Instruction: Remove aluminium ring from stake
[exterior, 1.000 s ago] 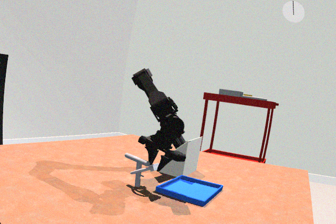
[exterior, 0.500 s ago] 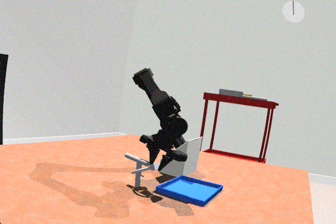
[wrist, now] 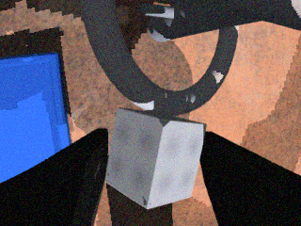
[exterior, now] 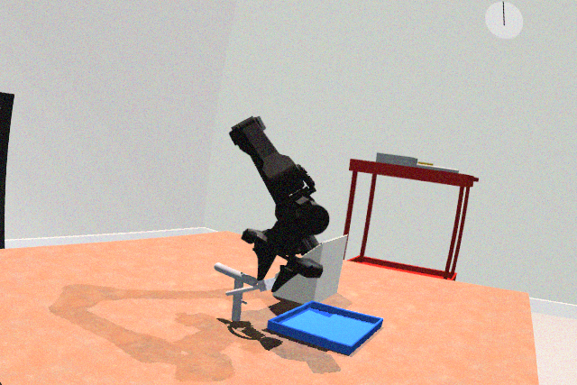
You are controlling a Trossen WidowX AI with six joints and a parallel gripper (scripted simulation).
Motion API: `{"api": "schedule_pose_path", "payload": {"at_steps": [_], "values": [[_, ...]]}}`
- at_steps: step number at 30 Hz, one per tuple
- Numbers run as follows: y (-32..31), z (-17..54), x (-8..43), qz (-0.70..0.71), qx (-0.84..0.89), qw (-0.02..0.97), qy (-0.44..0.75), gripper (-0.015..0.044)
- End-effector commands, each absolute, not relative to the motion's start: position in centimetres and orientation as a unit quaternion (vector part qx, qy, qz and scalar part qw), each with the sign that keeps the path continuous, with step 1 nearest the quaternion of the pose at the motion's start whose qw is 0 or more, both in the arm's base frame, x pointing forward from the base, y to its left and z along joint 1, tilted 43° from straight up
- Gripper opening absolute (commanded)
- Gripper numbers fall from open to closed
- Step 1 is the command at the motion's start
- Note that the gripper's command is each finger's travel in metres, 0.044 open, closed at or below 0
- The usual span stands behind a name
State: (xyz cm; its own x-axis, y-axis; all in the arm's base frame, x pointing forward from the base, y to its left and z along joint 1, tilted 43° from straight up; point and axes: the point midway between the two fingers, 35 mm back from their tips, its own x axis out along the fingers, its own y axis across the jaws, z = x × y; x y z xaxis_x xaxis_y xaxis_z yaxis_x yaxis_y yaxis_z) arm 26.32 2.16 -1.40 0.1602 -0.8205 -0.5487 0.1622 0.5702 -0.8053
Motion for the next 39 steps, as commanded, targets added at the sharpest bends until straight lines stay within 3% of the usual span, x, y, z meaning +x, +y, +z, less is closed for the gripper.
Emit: {"api": "schedule_pose_path", "payload": {"at_steps": [1, 39], "values": [[2.5, -1.2, 26.7, -0.353, -0.303, 0.703, 0.538, 0.0000], [3.1, -0.2, 26.6, -0.343, -0.293, 0.709, 0.542, 0.0000]]}}
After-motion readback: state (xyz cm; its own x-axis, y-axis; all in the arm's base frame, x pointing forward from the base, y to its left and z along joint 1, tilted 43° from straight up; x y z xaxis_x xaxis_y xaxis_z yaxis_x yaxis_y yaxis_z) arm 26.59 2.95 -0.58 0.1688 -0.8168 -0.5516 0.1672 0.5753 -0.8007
